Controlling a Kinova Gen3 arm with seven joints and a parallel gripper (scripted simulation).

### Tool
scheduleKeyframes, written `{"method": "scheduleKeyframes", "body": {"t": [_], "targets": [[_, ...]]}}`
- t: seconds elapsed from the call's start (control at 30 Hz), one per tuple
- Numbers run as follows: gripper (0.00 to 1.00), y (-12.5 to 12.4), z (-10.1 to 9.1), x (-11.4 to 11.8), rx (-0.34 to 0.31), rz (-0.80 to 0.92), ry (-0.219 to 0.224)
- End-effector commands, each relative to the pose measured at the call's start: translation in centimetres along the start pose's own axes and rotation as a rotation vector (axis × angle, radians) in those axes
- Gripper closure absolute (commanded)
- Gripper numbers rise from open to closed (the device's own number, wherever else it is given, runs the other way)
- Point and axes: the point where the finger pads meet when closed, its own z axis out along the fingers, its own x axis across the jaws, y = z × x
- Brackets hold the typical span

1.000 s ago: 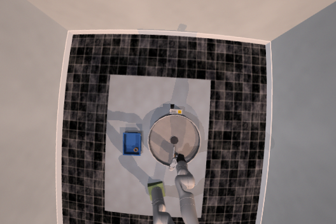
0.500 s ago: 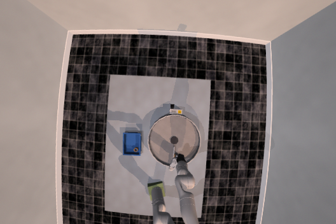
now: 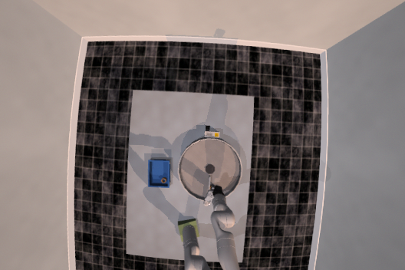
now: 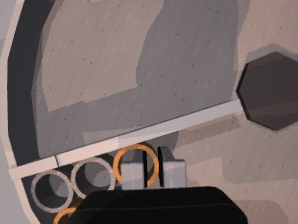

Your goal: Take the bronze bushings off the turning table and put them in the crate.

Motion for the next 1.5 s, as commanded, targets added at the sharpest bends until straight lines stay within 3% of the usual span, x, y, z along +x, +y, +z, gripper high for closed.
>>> {"method": "scheduleKeyframes", "body": {"t": [0.0,0.77,1.47], "targets": [[1.0,0.0,0.0,0.1,0.0,0.0,0.002],[1.0,0.0,0.0,0.3,0.0,0.0,0.0],[1.0,0.0,-1.4,0.3,0.0,0.0,-0.001]]}}
